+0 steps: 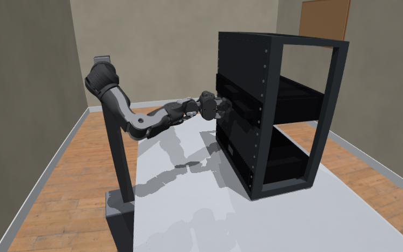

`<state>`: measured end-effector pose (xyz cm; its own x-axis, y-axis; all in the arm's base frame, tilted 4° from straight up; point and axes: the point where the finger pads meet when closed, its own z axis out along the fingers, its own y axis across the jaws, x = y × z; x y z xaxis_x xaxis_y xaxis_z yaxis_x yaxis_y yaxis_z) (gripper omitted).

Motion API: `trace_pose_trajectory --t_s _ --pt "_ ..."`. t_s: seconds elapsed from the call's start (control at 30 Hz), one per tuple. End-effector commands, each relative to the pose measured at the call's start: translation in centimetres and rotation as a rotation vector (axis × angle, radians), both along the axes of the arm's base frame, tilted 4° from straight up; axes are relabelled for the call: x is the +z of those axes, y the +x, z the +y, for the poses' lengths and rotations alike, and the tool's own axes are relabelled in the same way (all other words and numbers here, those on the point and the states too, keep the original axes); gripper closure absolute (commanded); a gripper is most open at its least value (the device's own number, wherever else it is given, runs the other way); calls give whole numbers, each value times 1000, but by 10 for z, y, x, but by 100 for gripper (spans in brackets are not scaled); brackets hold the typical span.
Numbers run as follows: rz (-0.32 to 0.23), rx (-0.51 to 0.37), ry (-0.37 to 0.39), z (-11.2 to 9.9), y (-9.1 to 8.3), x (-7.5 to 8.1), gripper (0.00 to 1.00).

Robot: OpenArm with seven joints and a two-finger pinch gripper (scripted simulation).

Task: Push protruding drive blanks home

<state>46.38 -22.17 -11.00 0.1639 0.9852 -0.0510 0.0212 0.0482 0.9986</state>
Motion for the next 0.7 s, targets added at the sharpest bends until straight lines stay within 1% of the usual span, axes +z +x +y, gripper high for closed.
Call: trace_pose_trajectory --t_s 0.0,0.67 --pt "-39 20 -8 5 2 12 100" --pt "-38 19 -8 5 5 15 100"
